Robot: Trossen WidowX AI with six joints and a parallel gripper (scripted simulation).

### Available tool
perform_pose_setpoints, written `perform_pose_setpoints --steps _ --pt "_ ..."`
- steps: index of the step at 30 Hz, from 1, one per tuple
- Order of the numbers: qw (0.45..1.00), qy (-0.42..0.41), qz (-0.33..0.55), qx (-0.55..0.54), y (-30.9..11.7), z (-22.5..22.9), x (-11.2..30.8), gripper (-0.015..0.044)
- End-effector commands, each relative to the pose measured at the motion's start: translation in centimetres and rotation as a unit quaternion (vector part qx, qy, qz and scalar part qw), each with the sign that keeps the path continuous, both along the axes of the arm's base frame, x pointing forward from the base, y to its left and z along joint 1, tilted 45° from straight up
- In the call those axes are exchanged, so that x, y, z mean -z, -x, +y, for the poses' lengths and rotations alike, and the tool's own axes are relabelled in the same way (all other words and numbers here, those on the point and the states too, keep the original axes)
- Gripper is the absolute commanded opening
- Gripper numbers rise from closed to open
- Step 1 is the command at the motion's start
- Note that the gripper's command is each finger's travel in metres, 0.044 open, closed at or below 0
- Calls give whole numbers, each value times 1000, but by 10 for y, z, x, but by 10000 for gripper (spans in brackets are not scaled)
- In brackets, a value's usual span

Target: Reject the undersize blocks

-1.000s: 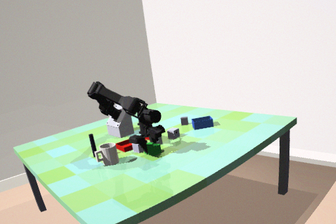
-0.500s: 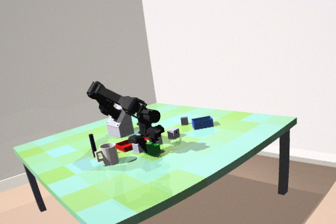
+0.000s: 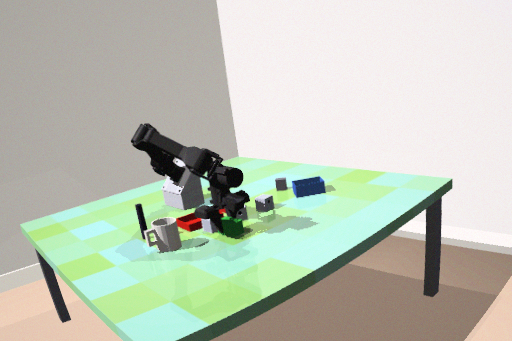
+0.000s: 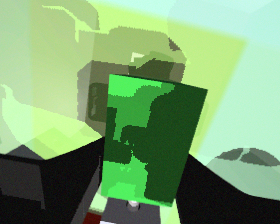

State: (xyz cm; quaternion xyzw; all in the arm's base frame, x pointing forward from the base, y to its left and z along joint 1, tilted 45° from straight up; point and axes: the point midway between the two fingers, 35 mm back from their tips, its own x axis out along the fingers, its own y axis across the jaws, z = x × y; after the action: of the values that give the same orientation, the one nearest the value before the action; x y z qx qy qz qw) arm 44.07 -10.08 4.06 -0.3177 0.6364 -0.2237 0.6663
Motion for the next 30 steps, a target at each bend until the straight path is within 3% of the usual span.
perform_pose_setpoints --steps 1,30 --pt "1000 1 -5 -3 0 1 -5 0" --pt "1000 0 -4 -2 7 0 -3 0"
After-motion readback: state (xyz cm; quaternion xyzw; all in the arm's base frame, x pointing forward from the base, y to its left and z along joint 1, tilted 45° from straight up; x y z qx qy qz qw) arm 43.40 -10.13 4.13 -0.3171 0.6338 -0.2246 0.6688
